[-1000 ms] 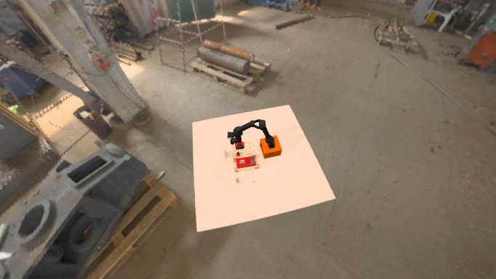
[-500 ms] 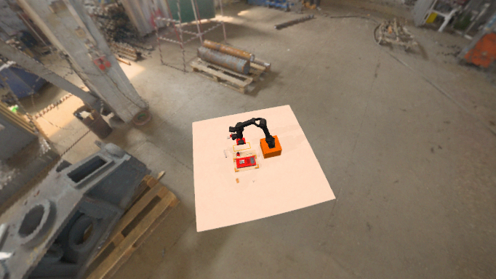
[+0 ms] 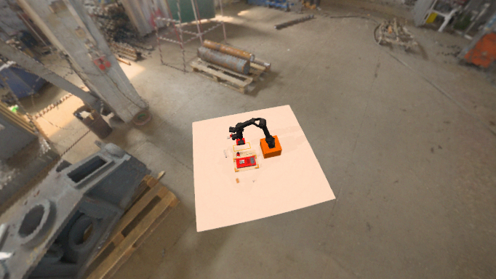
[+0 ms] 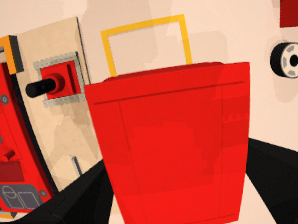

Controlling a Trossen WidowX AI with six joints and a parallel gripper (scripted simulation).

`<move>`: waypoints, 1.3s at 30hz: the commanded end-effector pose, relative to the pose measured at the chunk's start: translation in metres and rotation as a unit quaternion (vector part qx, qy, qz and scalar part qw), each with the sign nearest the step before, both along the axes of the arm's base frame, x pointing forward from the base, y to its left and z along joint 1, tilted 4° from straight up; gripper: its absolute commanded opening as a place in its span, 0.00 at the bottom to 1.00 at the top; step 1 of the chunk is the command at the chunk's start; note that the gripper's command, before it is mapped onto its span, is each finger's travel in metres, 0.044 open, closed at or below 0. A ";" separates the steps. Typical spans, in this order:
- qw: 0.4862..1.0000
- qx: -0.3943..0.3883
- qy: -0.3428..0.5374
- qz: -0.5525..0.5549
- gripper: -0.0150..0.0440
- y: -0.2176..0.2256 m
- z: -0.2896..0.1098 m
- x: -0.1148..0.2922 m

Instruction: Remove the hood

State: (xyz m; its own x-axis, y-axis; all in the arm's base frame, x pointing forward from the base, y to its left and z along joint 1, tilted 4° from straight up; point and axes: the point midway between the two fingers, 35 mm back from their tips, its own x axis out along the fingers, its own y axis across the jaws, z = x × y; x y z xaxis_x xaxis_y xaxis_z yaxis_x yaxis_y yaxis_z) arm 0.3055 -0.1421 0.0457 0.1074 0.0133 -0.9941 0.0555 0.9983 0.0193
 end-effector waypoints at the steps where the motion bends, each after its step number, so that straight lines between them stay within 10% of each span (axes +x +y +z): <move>1: 1.000 0.005 0.005 0.002 0.25 0.002 -0.008 -0.001; 39: 1.000 0.005 0.005 0.002 0.25 0.002 -0.043 0.002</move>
